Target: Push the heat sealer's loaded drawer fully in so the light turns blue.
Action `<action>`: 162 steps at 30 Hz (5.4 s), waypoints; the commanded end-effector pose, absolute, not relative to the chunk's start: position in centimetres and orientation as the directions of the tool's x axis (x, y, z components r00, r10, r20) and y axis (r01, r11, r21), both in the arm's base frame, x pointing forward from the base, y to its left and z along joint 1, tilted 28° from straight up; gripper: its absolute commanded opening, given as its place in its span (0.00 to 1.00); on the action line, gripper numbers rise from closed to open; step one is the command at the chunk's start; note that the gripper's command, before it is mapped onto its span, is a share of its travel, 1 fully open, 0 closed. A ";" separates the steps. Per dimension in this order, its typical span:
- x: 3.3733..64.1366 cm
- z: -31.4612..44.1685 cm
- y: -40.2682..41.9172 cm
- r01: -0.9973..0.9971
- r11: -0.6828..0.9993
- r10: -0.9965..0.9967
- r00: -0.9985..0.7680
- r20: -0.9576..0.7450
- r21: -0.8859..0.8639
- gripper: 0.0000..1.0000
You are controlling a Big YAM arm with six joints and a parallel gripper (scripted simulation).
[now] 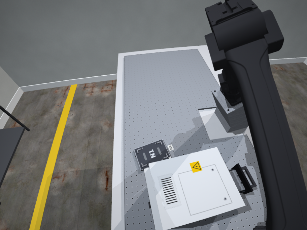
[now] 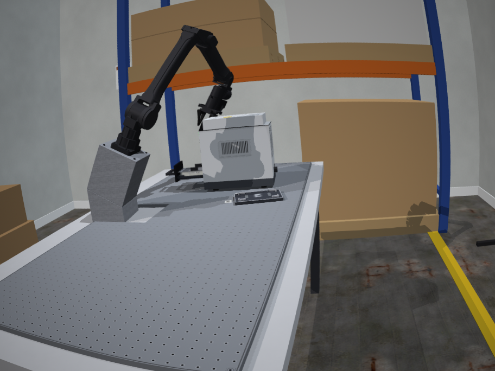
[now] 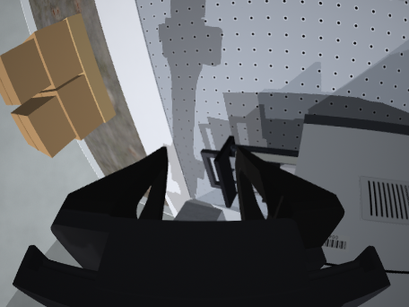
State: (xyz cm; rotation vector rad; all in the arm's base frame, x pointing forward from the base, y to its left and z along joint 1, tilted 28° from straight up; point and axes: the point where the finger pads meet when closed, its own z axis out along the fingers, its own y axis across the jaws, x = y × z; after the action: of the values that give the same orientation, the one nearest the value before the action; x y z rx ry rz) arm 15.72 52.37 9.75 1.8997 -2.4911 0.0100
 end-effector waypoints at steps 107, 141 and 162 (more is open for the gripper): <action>9.2 -4.3 37.1 -0.881 0.005 -0.999 0.014 -0.037 -0.473 0.45; 9.4 -5.0 35.5 -0.882 0.036 -0.998 -0.012 -0.054 -0.470 0.45; 10.3 -6.9 34.1 -0.883 0.016 -1.000 -0.016 -0.003 -0.469 0.45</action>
State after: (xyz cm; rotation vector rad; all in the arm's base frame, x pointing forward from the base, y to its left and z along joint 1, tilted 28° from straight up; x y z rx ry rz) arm 9.87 34.54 -6.18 2.4113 -2.4571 0.5915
